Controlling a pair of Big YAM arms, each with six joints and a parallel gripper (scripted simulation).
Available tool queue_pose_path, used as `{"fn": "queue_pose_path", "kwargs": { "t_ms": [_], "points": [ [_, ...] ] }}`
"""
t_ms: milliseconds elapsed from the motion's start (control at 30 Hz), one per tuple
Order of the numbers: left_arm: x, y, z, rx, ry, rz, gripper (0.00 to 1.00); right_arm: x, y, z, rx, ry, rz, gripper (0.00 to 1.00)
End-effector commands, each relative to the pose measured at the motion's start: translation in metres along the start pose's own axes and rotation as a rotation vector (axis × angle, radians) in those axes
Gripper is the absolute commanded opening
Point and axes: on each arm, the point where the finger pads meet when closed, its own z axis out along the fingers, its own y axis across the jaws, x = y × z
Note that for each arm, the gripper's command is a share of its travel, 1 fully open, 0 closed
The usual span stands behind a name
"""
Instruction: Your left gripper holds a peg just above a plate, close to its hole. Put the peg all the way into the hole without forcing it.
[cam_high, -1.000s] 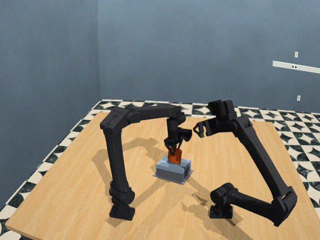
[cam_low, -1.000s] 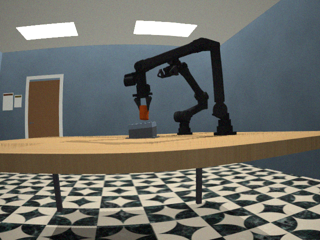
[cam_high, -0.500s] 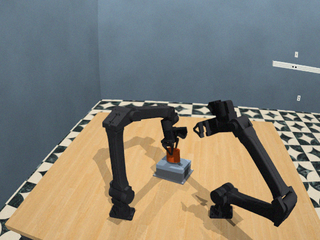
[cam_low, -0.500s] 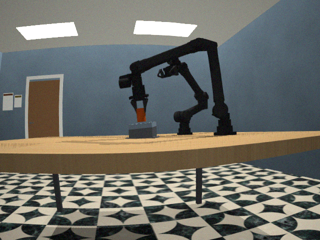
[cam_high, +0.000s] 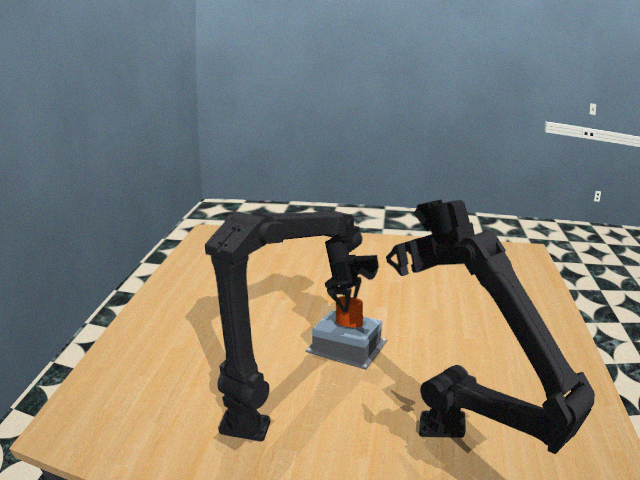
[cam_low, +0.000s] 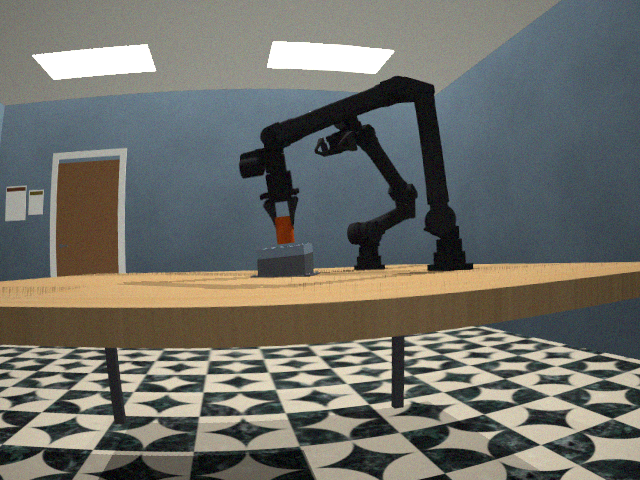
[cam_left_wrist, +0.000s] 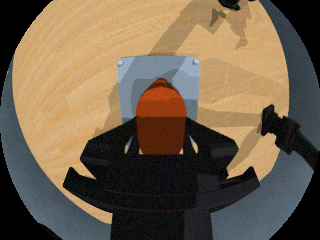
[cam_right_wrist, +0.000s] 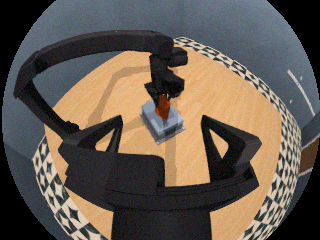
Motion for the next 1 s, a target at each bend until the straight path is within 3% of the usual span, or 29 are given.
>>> {"fn": "queue_pose_path", "kwargs": {
  "t_ms": [0, 300, 467, 567, 967],
  "points": [
    [-0.011, 0.025, -0.036, -0.091, -0.006, 0.019, 0.40, -0.010, 0.000, -0.003, 0.001, -0.016, 0.002, 1.00],
    [-0.010, 0.023, -0.035, -0.076, -0.005, 0.016, 0.40, -0.010, 0.000, -0.003, 0.001, -0.016, 0.002, 1.00],
    [0.004, 0.022, -0.015, -0.022, -0.002, -0.014, 0.40, -0.010, 0.000, -0.003, 0.001, -0.016, 0.002, 1.00],
    [0.003, 0.019, -0.029, -0.074, -0.005, -0.020, 0.40, -0.010, 0.000, -0.003, 0.001, -0.016, 0.002, 1.00],
    [0.000, 0.011, -0.026, -0.067, -0.004, 0.011, 0.40, -0.010, 0.000, -0.003, 0.001, -0.016, 0.002, 1.00]
  ]
}}
